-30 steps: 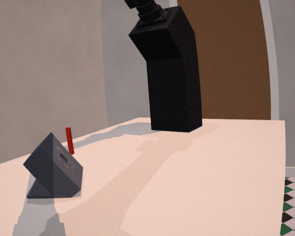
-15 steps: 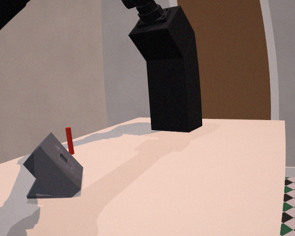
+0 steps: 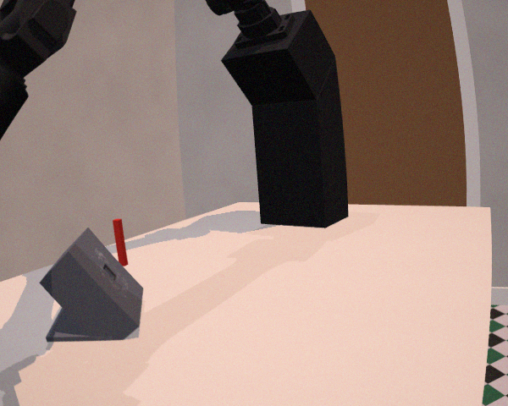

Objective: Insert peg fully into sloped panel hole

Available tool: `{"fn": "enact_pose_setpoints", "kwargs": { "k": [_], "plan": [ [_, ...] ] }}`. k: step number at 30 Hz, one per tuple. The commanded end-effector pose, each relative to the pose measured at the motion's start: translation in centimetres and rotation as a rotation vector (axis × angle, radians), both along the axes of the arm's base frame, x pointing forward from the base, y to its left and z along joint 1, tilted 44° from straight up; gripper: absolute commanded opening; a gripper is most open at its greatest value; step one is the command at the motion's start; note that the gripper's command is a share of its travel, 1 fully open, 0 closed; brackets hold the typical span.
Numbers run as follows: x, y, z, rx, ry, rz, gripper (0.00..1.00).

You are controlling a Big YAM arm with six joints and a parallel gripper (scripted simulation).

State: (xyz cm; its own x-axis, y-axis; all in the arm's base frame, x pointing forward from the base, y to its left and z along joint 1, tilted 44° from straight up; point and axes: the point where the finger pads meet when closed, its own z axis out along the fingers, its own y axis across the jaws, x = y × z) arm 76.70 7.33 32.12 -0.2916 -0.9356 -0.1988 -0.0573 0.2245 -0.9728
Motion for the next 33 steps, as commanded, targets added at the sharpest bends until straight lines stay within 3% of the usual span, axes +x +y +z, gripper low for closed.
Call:
{"fn": "enact_pose_setpoints", "kwargs": {
  "k": [1, 9, 17, 19, 33],
  "plan": [
    [-1.1, -2.3, 2.2, 0.072, -0.04, -0.023, 1.0],
    [-3.0, -7.4, -2.0, 0.149, 0.019, -0.041, 1.0],
    [-6.2, -12.9, -6.7, 0.252, 0.086, -0.071, 1.0],
    [-6.2, -12.9, -6.7, 0.252, 0.086, -0.071, 1.0],
    [-13.9, -20.6, -14.8, 0.466, 0.196, -0.146, 1.0]
  ]
}}
